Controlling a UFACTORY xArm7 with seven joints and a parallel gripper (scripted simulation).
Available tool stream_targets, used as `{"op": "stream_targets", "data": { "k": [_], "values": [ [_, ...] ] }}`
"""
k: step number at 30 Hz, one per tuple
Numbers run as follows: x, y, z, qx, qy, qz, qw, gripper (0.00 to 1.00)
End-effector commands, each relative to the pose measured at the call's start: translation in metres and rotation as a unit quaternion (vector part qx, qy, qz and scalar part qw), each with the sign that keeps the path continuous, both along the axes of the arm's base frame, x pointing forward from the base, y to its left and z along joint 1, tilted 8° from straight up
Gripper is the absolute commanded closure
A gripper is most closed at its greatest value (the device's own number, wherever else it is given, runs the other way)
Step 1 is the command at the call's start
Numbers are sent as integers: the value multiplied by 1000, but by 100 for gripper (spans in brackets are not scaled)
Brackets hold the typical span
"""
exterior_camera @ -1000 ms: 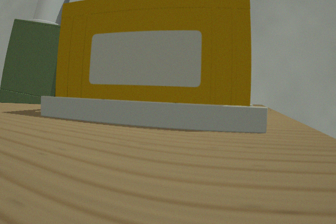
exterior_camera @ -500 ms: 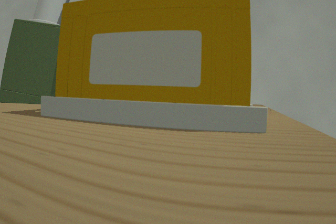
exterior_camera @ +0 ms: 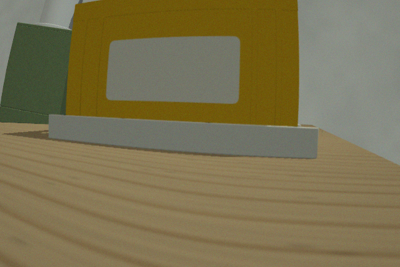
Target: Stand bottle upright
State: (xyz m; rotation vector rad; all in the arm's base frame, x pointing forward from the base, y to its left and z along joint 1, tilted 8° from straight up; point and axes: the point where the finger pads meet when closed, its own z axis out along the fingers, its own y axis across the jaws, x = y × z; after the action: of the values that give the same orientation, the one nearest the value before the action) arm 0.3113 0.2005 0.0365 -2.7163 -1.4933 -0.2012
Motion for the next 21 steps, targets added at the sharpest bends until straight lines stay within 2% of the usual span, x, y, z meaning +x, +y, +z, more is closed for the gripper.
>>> {"op": "stream_targets", "data": {
  "k": [1, 10, 11, 21],
  "values": [
    [-1, 1, 0, 1, -2, 3, 1000, 0],
    [-1, 1, -1, 1, -2, 5, 1000, 0],
    [-1, 1, -1, 1, -2, 5, 1000, 100],
    [-1, 1, -1, 1, -2, 5, 1000, 100]
  ]
}}
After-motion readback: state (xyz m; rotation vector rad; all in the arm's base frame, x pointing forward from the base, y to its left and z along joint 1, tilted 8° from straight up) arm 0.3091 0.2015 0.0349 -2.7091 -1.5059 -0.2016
